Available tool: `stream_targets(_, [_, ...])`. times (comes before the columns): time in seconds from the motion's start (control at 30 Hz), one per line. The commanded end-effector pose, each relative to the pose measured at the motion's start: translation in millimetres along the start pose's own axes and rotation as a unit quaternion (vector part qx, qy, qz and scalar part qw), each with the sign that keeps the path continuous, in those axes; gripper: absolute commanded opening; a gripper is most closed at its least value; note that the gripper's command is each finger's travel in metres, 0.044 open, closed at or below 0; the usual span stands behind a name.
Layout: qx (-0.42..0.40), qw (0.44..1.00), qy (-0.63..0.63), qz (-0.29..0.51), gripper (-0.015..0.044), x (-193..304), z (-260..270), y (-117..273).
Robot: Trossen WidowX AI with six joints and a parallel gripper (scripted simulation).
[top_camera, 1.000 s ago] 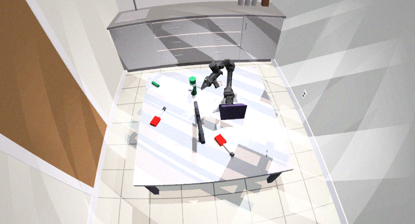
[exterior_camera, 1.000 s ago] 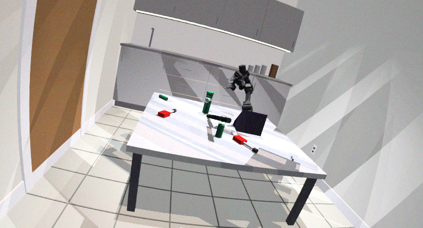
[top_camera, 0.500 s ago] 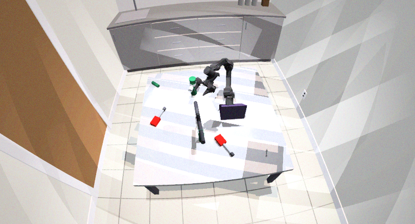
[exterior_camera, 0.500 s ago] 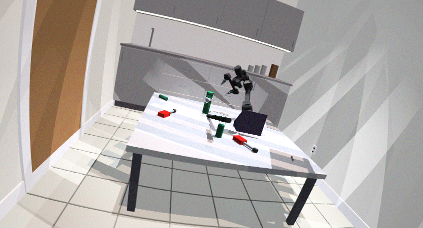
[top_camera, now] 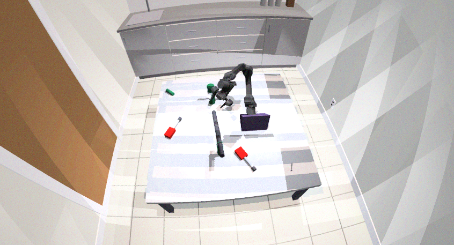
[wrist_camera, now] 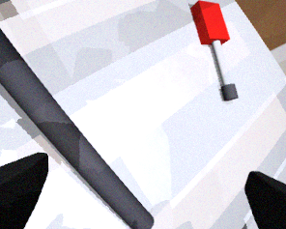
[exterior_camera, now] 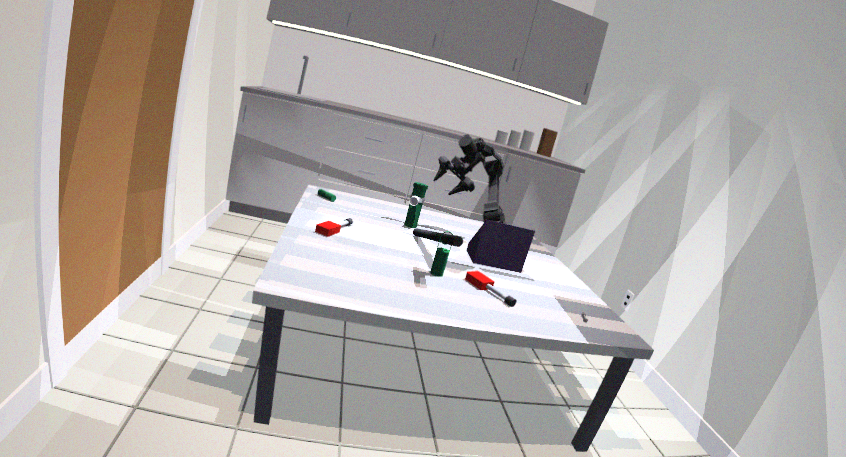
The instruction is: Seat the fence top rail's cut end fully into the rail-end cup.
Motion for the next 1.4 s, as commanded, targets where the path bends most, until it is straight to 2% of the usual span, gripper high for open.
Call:
stream_targets(0.0, [0.054,0.927,-0.361,0.083,0.044,-4.9,-12.7,-21.5])
stream_targets(0.1, [0.065,0.904,-0.412,0.089,0.044,-4.9,-13.4,-24.5])
stream_targets(0.67, [0.064,0.911,-0.398,0.09,0.044,-3.2,-16.4,-25.3])
stream_targets(0.8, [0.059,0.943,-0.314,0.097,0.044,7.6,-33.1,-29.3])
stream_targets(1.03, [0.046,0.987,-0.094,0.121,0.044,39.3,-71.4,-36.9])
stream_targets(1.2, [0.035,0.987,0.068,0.142,0.044,66.1,-95.7,-39.5])
stream_targets(1.37, [0.019,0.96,0.223,0.169,0.044,93.8,-116.7,-40.0])
Point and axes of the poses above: the point midway between the two fingers, 35 mm back from their tips, its own y axis back along the fingers, its own z axis across the jaws, x = y × z, the point moved 8 cm from there along y, back along the fingers, and after that the axes turned 3 degrees about y, right-handed, at the moved point
